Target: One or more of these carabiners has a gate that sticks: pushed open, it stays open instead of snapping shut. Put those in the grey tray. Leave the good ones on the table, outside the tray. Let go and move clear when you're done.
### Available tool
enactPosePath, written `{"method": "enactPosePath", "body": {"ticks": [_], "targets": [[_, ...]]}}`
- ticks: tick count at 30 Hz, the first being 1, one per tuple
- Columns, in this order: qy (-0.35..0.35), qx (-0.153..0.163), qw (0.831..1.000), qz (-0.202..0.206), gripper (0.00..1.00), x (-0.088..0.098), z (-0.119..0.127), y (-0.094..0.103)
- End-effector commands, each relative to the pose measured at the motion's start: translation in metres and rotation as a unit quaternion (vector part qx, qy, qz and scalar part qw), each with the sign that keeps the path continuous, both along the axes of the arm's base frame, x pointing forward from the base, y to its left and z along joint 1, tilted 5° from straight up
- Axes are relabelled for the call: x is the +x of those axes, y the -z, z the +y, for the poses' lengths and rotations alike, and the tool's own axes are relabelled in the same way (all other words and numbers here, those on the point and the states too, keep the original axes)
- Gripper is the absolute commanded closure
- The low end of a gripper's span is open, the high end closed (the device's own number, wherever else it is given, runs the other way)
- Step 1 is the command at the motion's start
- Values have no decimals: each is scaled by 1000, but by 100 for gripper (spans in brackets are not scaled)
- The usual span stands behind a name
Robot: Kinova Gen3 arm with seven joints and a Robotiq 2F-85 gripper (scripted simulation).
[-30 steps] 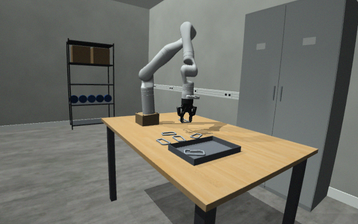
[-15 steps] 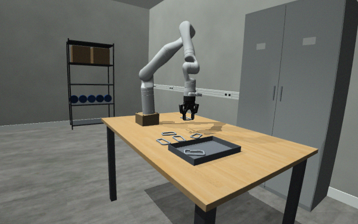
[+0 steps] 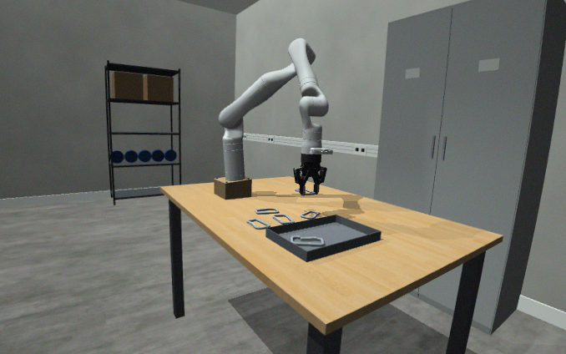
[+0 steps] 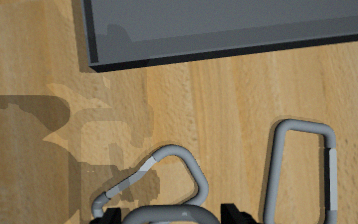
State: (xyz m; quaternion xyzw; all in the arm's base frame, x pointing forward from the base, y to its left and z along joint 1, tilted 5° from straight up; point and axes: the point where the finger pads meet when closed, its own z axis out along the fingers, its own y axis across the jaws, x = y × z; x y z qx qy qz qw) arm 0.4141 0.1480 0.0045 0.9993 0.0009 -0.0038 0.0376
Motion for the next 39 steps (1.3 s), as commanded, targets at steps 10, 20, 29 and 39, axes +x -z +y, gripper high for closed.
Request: {"method": "enactPosePath", "body": {"ticks": [10,20,29,39], "targets": [[-3,3,1000,-3,100,90,-5,-2],[-5,2,1000,-2,100,166,-8,-2],[-5,2,1000,-2,100,181,-10,-2],[-4,-2,1000,1,100,240,-17,2]]}}
